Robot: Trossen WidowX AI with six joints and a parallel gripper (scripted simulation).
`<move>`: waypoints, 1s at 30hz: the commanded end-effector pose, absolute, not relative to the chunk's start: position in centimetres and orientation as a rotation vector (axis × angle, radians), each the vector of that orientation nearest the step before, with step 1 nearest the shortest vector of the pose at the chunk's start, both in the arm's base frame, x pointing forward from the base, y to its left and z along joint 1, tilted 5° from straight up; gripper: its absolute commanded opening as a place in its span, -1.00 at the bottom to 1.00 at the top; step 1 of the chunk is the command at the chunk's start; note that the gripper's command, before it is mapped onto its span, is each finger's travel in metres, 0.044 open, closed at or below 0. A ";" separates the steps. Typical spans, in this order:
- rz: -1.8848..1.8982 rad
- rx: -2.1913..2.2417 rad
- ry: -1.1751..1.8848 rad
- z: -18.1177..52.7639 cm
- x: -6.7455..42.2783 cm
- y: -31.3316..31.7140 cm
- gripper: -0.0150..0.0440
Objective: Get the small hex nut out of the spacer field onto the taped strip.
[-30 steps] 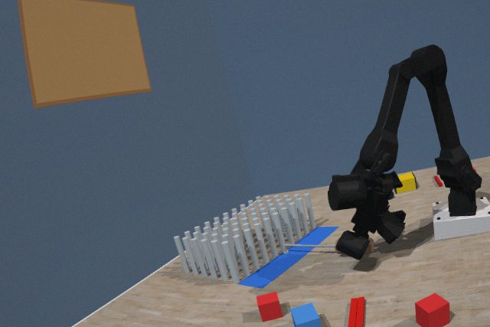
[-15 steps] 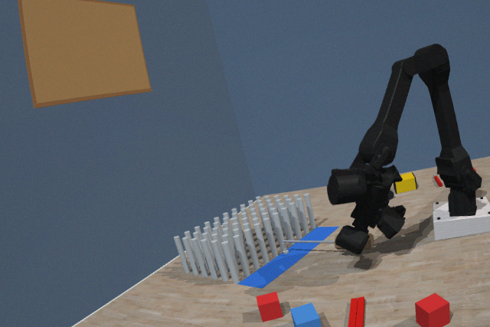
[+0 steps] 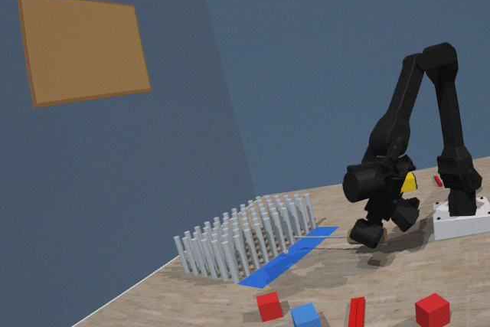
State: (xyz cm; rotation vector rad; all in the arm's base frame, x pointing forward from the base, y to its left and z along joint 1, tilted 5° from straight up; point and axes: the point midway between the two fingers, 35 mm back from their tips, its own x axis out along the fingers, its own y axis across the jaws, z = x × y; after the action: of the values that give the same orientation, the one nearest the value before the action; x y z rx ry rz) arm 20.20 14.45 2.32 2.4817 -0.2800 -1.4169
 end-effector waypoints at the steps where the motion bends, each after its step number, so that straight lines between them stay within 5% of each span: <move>1: -1.402 2.505 -0.280 4.4 20.7 15.1 -0.49; 20: -1.400 2.505 -0.278 14.5 21.5 15.4 -0.49; 30: -1.367 2.468 -0.085 13.6 20.1 19.3 -0.49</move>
State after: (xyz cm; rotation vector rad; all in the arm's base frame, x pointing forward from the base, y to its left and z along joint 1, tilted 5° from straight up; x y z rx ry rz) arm 20.82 17.22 13.18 2.4760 -0.1901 -1.3950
